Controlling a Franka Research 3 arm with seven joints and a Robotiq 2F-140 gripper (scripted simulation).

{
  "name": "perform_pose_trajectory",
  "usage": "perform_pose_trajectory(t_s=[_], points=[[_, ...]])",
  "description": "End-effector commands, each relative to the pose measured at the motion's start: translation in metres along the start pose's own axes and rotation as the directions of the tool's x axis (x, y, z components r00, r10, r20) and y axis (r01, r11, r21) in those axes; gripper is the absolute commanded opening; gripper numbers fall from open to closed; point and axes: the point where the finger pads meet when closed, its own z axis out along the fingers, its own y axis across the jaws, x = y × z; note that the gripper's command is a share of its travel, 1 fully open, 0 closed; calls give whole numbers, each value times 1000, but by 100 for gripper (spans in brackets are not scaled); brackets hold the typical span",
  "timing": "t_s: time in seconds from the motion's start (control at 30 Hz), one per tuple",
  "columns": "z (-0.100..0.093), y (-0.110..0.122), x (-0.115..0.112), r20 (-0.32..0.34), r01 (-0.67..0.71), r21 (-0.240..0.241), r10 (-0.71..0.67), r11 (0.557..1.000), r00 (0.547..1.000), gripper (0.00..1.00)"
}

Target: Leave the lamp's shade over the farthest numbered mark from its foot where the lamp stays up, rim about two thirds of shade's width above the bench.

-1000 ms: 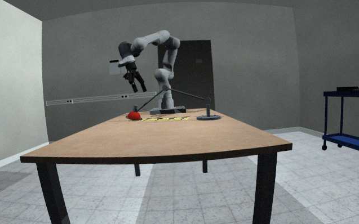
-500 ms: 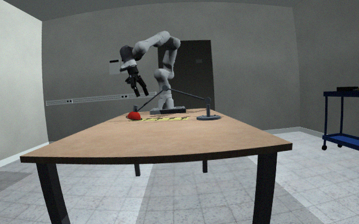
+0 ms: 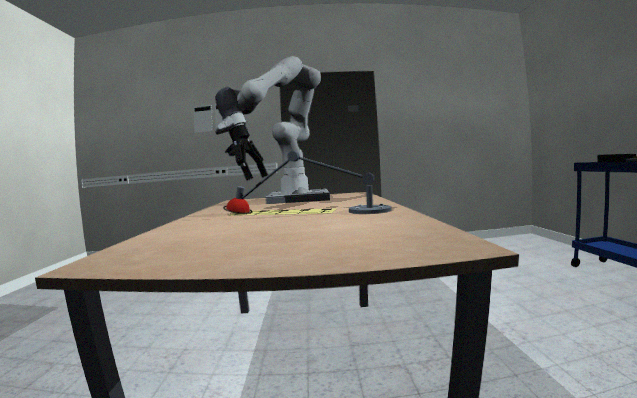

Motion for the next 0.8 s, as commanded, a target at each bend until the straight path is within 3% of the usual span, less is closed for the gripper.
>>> perform_pose_trajectory(t_s=[0.0,0.37,0.77], points=[[7,-3,2,-4,10,9,-10,1000,1000,100],[35,-1,1,-2,8,3,-8,1000,1000,100],[37,-8,6,-9,18,20,-18,1000,1000,100]])
